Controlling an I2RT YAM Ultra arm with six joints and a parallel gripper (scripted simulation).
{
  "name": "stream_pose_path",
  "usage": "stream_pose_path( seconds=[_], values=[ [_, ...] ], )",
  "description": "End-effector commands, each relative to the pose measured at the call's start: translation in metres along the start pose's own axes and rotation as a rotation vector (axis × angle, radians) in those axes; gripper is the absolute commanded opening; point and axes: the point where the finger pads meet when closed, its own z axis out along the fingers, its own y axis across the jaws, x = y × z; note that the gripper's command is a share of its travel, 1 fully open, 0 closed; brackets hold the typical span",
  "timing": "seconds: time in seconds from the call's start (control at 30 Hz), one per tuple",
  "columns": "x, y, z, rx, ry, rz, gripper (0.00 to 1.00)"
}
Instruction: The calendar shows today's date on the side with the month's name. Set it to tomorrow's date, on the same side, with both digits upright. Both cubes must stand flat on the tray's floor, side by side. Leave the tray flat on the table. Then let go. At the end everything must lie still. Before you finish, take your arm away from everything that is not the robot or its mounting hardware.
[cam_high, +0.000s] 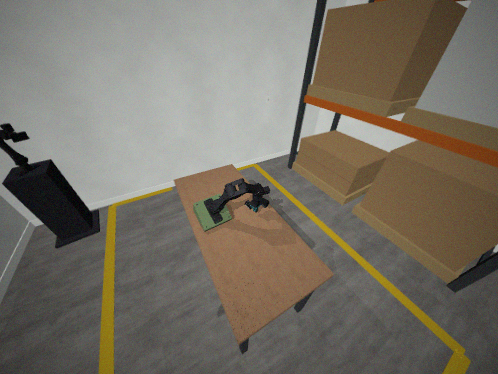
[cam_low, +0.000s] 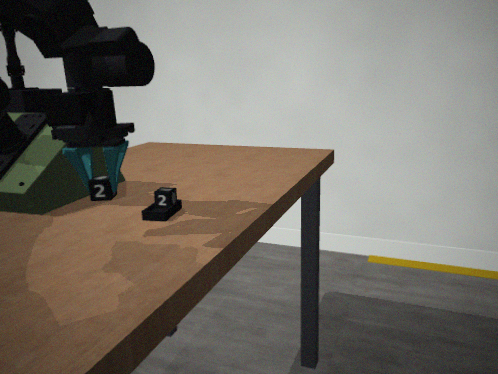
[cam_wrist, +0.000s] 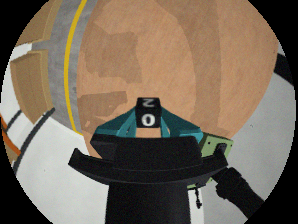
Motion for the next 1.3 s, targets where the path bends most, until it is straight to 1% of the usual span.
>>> stream_pose_path(
  seconds=[0.0, 0.07, 0.17, 1.27],
  values=[
    [0.001, -0.003, -0.026, 0.011, 0.001, 0.000, 0.27],
    [0.001, -0.003, -0.033, 0.011, 0.001, 0.000, 0.27],
    [0.001, -0.003, -0.036, 0.011, 0.001, 0.000, 0.27],
    [0.001, -0.003, -0.036, 0.011, 0.001, 0.000, 0.27]
  ],
)
